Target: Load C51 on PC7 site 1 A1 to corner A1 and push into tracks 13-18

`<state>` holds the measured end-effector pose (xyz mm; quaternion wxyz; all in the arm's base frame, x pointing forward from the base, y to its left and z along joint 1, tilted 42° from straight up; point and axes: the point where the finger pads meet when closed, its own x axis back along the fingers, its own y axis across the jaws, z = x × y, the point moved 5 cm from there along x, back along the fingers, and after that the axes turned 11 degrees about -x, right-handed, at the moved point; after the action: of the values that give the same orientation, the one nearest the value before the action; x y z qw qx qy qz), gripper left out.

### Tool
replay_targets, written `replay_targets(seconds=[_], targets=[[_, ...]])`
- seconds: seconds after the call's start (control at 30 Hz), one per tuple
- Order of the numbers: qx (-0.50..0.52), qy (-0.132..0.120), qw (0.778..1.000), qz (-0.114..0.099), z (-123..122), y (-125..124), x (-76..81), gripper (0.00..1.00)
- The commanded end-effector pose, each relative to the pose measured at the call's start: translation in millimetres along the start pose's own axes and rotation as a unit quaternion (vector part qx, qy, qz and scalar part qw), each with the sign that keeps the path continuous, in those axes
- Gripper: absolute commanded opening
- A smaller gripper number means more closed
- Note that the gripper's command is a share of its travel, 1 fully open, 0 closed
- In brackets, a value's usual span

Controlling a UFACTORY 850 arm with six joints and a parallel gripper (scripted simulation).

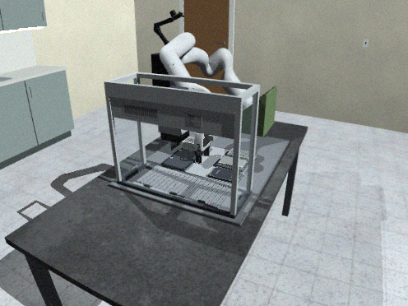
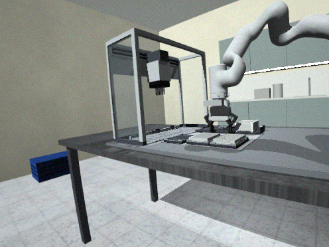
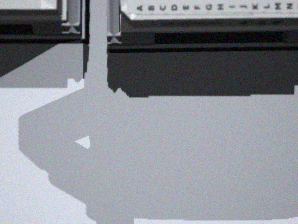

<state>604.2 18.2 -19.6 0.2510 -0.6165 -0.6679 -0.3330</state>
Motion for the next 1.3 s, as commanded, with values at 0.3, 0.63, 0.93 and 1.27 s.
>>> replay_targets(seconds=[0.3, 0.63, 0.93, 1.27], targets=[[0.000, 0.000, 1.000, -0.001, -6, 2, 0.7, 1.00], [0.000, 0.000, 1.000, -0.001, -10, 3, 0.7, 1.00], [0.000, 0.000, 1.000, -0.001, -14, 3, 0.7, 1.00], [0.000, 0.000, 1.000, -0.001, -18, 4, 0.7, 1.00]])
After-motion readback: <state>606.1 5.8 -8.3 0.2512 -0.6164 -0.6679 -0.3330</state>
